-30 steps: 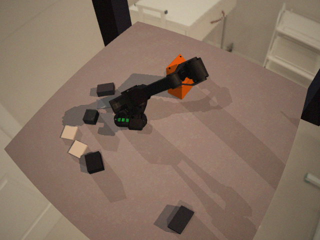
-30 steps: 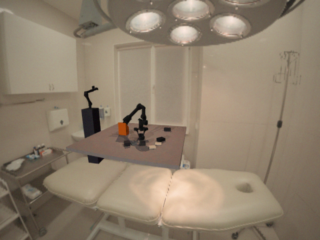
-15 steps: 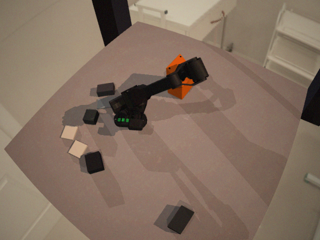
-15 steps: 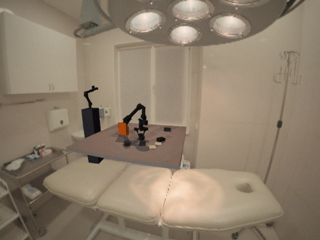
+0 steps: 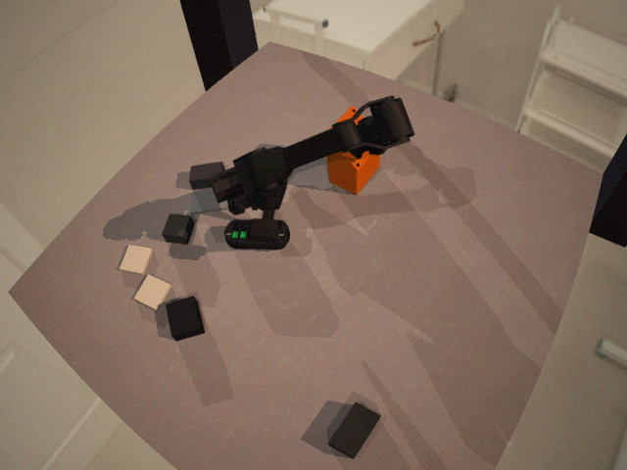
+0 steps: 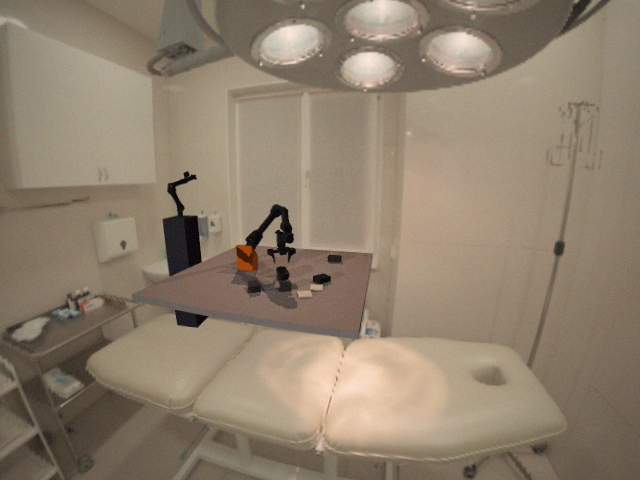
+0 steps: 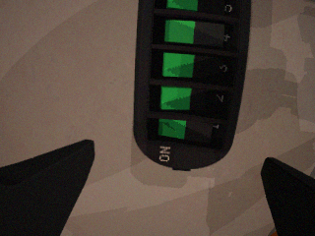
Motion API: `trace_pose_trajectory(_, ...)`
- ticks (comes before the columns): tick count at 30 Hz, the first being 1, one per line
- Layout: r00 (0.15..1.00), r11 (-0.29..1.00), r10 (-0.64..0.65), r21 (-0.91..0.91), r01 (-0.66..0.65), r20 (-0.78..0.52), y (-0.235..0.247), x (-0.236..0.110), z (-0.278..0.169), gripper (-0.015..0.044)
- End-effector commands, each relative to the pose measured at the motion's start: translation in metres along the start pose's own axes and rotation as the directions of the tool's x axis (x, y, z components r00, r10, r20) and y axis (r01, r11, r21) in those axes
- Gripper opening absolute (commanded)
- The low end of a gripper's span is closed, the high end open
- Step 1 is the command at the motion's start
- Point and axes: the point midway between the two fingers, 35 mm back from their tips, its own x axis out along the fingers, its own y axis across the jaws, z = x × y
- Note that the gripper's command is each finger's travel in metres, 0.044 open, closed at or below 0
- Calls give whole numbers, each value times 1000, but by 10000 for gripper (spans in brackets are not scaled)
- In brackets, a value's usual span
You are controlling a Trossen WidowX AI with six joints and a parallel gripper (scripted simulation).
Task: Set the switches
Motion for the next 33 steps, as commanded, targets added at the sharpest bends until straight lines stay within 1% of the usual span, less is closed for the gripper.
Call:
trace_pose_trajectory(1, 1000, 1000, 2, -9, -2, 7, 1, -5, 1, 440)
trace_pose_trajectory(4, 1000, 1000, 2, -9, -2, 7, 1, -5, 1, 440)
trace_pose_trajectory(6, 1000, 1000, 0, -7, 0, 8, 1, -18, 2, 387)
trace_pose_trajectory(9, 1000, 1000, -3, -1, 3, 3, -1, -69, -1, 309)
trace_pose_trajectory(10, 1000, 1000, -3, -2, 3, -1, -2, -79, -2, 282)
trace_pose_trajectory(21, 1000, 1000, -2, -2, 2, -2, -2, -82, -3, 0)
trace_pose_trajectory(33, 1000, 1000, -2, -2, 2, -2, -2, -82, -3, 0)
